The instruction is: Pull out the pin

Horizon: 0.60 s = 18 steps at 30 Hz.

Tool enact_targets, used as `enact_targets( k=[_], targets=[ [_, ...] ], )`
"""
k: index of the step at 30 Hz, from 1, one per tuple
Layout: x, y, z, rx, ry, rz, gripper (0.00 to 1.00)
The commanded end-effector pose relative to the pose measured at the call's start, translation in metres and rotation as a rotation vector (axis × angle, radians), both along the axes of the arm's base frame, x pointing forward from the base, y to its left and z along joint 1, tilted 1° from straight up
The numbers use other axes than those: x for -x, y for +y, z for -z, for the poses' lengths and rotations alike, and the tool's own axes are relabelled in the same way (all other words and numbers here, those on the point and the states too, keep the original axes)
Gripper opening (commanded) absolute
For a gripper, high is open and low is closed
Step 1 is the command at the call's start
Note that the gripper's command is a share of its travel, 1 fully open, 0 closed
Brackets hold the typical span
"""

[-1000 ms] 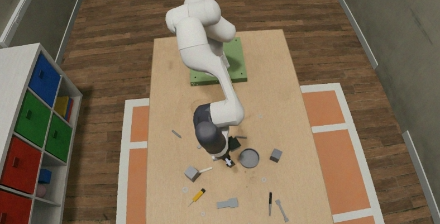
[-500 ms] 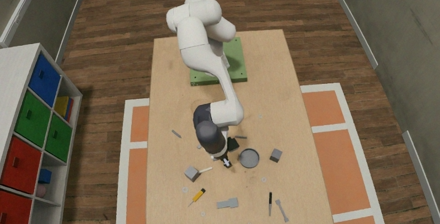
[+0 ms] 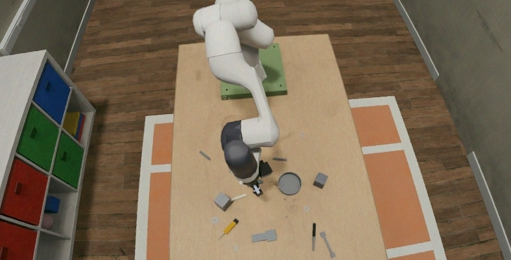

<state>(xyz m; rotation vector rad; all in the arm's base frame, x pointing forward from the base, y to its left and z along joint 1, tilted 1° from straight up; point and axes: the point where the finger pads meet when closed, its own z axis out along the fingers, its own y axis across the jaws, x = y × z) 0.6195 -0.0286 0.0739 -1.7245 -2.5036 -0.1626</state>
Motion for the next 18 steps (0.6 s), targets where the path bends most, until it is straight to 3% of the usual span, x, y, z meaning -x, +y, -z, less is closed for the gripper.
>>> enact_targets(
  k=[1,18],
  targets=[
    [-0.001,0.0,0.0,0.005,-0.002,0.013,0.31],
    [0.0,-0.031,0.009,0.054,-0.002,0.055,0.31]
  ],
)
